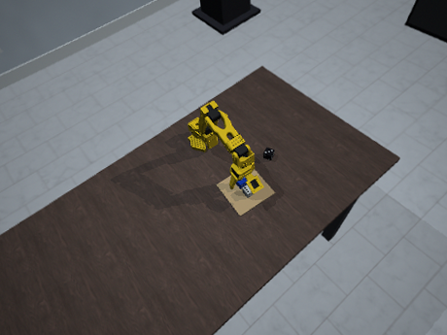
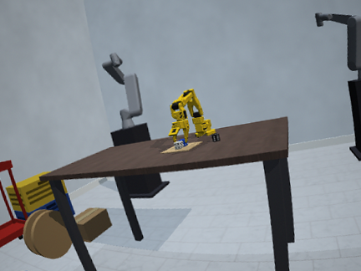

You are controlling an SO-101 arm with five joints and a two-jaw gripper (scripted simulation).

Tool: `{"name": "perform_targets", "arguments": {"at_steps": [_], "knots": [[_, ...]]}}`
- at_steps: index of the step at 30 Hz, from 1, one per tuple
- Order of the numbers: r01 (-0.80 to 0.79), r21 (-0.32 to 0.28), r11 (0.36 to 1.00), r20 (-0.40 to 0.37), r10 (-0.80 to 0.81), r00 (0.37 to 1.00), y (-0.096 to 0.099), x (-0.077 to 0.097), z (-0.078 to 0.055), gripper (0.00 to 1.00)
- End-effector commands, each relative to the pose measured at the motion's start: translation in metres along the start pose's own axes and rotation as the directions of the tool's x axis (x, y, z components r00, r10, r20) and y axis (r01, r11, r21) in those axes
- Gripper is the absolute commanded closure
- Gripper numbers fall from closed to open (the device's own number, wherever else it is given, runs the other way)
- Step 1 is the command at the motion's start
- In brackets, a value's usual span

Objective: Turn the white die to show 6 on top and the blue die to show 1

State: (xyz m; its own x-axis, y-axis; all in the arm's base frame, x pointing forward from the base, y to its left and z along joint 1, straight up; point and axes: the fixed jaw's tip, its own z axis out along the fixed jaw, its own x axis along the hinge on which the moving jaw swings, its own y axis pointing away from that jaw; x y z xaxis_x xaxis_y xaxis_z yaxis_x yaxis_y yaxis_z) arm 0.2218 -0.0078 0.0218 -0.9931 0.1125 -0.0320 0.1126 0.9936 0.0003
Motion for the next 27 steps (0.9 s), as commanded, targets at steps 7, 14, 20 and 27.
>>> {"name": "perform_targets", "arguments": {"at_steps": [7,14,20,27], "knots": [[0.003,-0.003,1.0,0.027,-0.003,1.0,0.003,-0.003,-0.006,0.64],[0.003,-0.003,1.0,0.027,-0.003,1.0,0.003,-0.005,-0.023,0.64],[0.003,-0.003,1.0,0.027,-0.003,1.0,0.003,-0.005,-0.038,0.64],[0.003,-0.003,1.0,0.027,-0.003,1.0,0.003,-0.003,-0.059,0.64]]}}
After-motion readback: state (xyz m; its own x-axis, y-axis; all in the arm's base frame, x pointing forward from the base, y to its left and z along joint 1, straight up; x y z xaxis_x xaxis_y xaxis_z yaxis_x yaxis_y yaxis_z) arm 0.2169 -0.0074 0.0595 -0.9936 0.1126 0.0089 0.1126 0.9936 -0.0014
